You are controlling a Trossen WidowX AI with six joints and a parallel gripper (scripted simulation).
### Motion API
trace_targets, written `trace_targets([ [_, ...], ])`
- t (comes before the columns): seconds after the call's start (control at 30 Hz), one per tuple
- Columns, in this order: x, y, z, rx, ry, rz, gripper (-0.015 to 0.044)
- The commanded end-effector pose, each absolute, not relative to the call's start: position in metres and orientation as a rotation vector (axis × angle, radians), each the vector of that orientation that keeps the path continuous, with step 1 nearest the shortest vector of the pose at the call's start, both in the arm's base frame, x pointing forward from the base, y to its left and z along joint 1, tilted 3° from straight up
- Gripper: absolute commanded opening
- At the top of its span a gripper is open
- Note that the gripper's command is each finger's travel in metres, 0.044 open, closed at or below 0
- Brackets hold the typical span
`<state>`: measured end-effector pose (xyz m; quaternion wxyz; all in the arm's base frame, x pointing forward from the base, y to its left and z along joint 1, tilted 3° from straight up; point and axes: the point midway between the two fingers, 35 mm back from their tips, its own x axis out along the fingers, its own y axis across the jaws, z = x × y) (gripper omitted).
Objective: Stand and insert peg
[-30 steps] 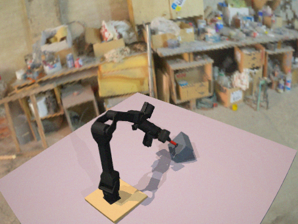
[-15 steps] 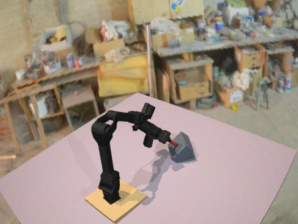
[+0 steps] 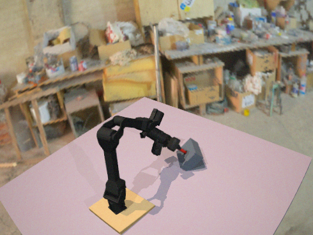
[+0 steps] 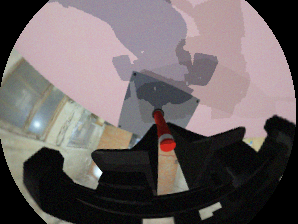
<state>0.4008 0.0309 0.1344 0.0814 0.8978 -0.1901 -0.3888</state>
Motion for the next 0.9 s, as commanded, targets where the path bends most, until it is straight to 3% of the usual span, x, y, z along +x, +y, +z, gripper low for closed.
trace_targets([
  [0.0, 0.402, 0.031, 0.132, 2.68, -0.56, -1.166, 0.0],
  [0.87, 0.413, 0.025, 0.122, 2.68, -0.56, -1.165, 0.0],
])
